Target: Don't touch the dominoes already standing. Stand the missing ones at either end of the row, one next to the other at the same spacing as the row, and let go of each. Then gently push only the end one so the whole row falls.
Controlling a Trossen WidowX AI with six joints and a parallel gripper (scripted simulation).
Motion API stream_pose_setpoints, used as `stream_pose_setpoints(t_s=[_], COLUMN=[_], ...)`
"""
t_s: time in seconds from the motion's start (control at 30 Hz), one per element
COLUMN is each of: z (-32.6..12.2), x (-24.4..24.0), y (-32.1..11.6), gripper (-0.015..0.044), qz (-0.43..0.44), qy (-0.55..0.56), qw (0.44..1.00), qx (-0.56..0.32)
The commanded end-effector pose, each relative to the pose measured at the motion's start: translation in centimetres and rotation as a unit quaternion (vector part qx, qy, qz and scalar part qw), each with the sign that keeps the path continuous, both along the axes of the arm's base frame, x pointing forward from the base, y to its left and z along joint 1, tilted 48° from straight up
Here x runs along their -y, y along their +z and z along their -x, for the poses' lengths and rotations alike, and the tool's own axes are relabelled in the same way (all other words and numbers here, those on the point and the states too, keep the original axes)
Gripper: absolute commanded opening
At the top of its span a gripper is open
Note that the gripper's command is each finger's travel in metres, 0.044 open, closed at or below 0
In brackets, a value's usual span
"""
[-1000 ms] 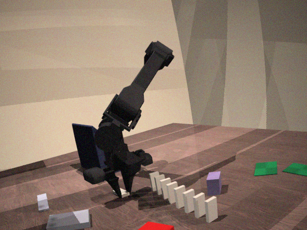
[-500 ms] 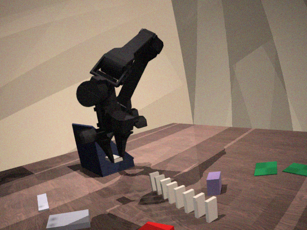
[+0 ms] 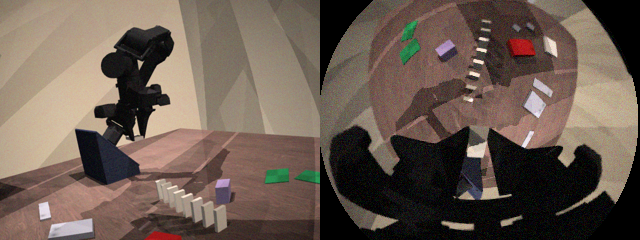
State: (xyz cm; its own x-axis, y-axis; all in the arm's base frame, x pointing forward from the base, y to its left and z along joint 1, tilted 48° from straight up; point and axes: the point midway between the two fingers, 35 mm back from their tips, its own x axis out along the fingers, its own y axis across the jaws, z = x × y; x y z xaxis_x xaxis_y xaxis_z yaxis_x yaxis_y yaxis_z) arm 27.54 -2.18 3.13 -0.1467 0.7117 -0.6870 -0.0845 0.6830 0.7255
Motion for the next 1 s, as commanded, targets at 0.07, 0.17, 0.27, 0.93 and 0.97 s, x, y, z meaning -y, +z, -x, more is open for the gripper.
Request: stream_pose_setpoints(t_s=[0.07,0.17,0.27,0.93,0.97], z=[1.2,3.1,5.0,7.1,7.2], x=[-6.6,-9.7,-11.9,-12.7,-12.7], y=[7.6,11.1,13.6,10.2,10.0], gripper=[0.0107,0.0107,0.0107,0.0107,0.0107], qz=[0.006,0.004,-0.001,0.136,0.147], qy=[-0.031,-0.044,-0.053,-0.024,-0.024], qw=[0.999,0.998,0.997,0.990,0.989], qx=[-0.029,-0.046,-0.060,-0.015,-0.010])
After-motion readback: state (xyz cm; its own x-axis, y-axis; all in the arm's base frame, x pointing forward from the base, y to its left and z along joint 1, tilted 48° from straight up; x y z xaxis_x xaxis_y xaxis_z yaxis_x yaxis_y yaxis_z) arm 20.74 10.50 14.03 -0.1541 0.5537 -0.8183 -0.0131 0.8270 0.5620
